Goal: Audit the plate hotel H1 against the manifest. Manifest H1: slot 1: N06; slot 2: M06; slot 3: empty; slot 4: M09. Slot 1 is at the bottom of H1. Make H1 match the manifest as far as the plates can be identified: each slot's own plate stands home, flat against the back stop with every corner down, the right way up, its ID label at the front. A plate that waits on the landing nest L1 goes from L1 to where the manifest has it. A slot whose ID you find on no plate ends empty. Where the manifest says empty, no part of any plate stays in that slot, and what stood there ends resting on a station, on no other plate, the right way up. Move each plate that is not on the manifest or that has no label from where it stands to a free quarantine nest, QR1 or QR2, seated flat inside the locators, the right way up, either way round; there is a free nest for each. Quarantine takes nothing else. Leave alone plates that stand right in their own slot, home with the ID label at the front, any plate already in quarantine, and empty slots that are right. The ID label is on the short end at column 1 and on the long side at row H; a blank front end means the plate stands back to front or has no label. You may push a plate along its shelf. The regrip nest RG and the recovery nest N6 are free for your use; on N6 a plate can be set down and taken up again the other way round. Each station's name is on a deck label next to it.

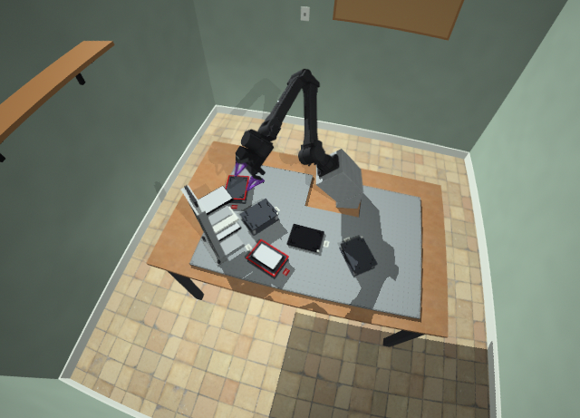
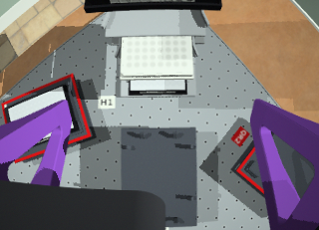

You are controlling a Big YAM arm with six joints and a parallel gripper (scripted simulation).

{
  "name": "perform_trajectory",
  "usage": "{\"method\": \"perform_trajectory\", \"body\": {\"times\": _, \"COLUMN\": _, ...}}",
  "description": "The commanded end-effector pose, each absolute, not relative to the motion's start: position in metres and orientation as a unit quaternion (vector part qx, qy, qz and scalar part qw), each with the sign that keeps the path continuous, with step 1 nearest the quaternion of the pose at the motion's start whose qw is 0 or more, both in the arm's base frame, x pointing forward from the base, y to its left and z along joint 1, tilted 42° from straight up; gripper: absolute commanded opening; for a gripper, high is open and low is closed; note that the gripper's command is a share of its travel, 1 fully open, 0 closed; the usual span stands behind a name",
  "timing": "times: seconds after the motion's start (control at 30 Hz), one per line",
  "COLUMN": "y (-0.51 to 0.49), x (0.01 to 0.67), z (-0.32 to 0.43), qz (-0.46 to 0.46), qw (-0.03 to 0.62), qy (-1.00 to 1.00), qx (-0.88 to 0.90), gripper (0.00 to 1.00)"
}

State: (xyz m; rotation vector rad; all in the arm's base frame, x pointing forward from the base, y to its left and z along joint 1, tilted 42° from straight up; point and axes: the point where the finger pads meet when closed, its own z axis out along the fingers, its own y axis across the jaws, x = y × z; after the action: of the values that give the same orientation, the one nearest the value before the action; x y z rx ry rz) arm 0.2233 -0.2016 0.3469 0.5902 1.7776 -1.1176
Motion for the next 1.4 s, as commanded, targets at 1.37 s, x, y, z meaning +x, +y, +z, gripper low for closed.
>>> {"method": "perform_trajectory", "body": {"times": 1.37, "y": -0.206, "x": 0.216, "z": 0.327, "qz": -0.457, "qw": 0.460, "qy": 0.722, "qx": 0.240, "gripper": 1.00}}
